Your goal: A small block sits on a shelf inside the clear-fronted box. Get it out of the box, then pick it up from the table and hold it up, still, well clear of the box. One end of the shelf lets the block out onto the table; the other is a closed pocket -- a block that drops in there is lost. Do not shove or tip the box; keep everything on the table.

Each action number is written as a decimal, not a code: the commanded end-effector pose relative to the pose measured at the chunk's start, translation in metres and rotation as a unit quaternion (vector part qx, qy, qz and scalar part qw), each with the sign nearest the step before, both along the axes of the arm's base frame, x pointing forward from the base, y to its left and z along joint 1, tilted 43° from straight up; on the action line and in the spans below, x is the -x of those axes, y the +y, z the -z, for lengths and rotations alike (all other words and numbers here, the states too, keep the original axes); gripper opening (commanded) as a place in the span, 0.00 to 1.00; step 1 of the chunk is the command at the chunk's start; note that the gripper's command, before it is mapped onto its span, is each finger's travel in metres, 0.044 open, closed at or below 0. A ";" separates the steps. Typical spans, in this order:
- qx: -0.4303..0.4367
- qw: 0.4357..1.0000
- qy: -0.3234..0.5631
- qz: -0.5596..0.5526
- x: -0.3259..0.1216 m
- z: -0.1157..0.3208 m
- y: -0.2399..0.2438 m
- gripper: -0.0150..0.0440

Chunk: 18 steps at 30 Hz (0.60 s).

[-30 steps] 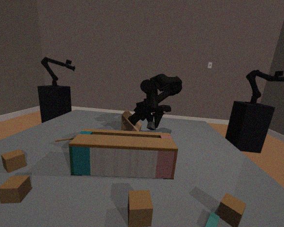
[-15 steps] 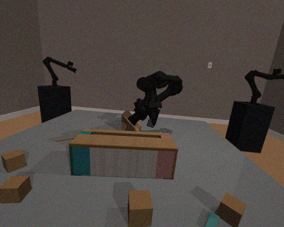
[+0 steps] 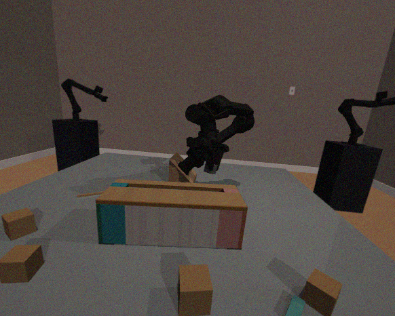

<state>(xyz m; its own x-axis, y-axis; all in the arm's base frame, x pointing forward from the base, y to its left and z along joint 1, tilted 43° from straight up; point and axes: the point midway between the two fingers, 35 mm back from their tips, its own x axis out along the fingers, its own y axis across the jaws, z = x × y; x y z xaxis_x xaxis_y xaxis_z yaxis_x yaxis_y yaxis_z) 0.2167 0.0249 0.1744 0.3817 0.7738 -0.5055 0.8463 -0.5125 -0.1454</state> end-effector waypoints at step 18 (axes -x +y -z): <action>-0.128 0.962 0.196 0.142 -0.002 -0.009 -0.011 0.25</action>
<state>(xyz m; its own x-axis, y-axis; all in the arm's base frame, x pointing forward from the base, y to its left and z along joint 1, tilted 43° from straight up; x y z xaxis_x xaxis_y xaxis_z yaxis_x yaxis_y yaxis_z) 0.2176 0.0146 0.1823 0.4124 0.7810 -0.4690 0.5461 -0.6240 -0.5590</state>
